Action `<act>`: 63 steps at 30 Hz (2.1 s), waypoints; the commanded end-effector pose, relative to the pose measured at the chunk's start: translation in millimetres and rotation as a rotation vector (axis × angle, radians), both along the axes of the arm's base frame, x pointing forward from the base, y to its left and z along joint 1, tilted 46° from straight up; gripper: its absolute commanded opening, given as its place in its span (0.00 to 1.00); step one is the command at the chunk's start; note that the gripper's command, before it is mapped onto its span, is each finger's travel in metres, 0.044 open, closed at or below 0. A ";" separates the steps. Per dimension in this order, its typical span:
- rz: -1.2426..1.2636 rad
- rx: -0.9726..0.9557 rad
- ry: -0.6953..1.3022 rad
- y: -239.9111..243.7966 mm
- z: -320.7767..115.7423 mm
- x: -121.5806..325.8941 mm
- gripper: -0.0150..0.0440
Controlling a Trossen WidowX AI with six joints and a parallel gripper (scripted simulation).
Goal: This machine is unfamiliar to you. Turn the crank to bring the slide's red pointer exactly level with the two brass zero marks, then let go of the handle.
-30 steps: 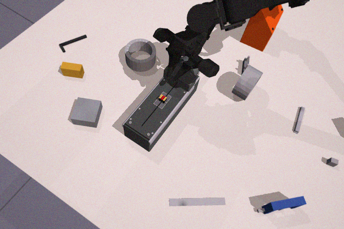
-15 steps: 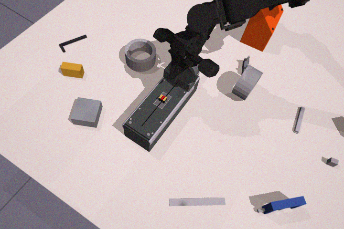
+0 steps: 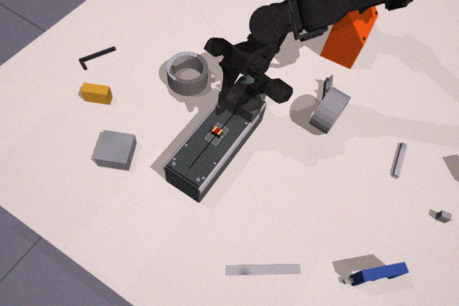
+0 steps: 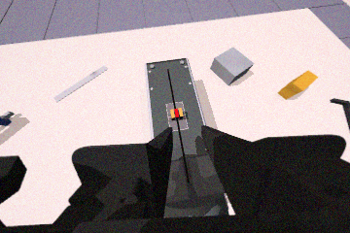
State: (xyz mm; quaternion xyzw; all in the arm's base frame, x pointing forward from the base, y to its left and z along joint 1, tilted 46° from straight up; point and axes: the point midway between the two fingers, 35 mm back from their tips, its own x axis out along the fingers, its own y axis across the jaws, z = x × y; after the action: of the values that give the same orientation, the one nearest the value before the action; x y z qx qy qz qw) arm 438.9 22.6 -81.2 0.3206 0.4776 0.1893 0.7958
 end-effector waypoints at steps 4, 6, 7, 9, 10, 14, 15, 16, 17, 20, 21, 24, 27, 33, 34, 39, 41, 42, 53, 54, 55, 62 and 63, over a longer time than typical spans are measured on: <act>0.000 -0.001 0.000 -0.1 -0.1 0.0 0.83; 0.000 -0.001 0.000 -0.1 -0.1 0.0 0.92; 0.000 -0.001 0.000 -0.1 -0.1 0.0 0.97; 0.000 -0.001 0.000 -0.1 -0.1 0.0 1.00; 0.000 -0.001 0.000 -0.1 -0.1 0.0 0.96; 0.000 -0.001 0.000 -0.1 -0.1 0.0 0.78; 0.000 -0.001 0.000 -0.1 -0.1 0.0 0.73; 0.000 -0.001 0.000 -0.1 -0.1 0.0 0.69; 0.000 -0.001 0.000 -0.1 -0.1 0.0 0.64; 0.000 -0.001 0.000 -0.1 -0.1 0.0 0.51; 0.000 -0.001 0.000 -0.1 -0.1 0.0 0.47; 0.000 -0.001 0.000 -0.1 -0.1 0.0 0.33; 0.000 -0.001 0.000 -0.1 -0.1 0.0 0.25; 0.000 -0.001 0.000 -0.1 -0.1 0.0 0.25; 0.000 -0.001 0.000 -0.1 -0.1 0.0 0.25; 0.000 0.000 0.000 0.0 -0.1 0.0 0.25; 0.000 0.000 0.000 0.0 -0.1 0.0 0.25; 0.000 0.000 0.000 0.0 -0.1 0.0 0.25; 0.000 0.000 0.000 0.0 -0.1 0.0 0.52; 0.000 0.000 0.000 0.0 -0.1 0.0 0.57; 0.000 0.000 0.000 0.0 -0.1 0.0 0.61; 0.000 0.000 0.000 0.0 -0.1 0.0 0.92; 0.000 0.000 0.000 0.0 -0.1 0.0 0.97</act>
State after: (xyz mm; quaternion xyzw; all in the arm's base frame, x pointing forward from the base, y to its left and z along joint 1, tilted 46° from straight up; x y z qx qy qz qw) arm 438.9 22.7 -81.2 0.3208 0.4776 0.1896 0.7956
